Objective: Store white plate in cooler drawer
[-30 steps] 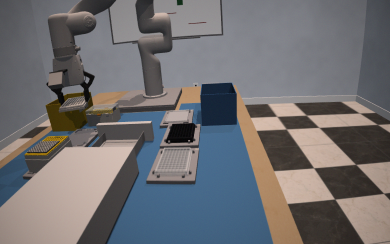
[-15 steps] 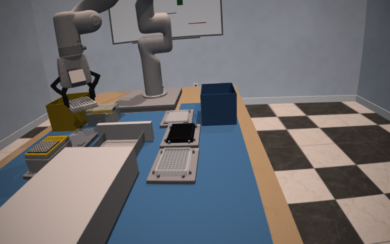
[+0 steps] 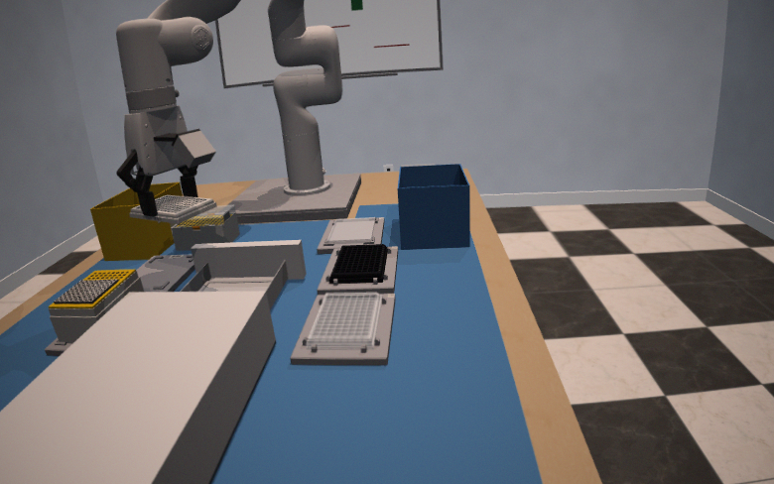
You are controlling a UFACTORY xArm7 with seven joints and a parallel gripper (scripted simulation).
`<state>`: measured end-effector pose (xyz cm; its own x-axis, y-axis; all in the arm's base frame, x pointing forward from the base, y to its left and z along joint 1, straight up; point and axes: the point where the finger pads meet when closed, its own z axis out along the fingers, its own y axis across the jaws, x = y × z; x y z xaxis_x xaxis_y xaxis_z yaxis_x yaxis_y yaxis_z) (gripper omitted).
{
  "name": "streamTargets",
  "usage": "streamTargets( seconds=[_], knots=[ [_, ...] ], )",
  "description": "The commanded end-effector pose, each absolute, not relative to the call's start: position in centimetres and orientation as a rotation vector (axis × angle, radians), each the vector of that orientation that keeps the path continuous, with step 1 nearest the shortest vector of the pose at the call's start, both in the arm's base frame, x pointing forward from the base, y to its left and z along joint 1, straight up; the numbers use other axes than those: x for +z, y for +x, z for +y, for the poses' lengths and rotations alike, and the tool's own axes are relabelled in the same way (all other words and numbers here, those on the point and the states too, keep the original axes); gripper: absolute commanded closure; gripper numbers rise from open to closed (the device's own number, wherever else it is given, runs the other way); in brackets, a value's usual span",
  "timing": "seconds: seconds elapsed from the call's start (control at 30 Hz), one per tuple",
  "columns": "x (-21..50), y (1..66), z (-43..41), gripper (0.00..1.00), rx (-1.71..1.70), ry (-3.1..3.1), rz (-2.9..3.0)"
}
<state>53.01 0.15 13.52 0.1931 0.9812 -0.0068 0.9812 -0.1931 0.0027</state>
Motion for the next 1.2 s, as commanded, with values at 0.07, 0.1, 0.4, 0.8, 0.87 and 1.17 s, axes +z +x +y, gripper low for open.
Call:
streamTargets(
  seconds=[0.07,0.1,0.4,0.8,0.87,1.17],
  knots=[
    [13.7,53.7,2.0,1.0,0.004,2.166,2.272],
    [13.7,53.7,2.2,1.0,0.004,2.127,2.308],
    [13.7,54.2,4.0,1.0,0.004,1.995,2.423],
    [13.7,54.9,6.6,1.0,0.004,1.995,2.423],
    [13.7,55.1,7.1,1.0,0.004,1.995,2.423],
    [13.7,55.7,9.4,1.0,0.005,1.995,2.423]
  ],
)
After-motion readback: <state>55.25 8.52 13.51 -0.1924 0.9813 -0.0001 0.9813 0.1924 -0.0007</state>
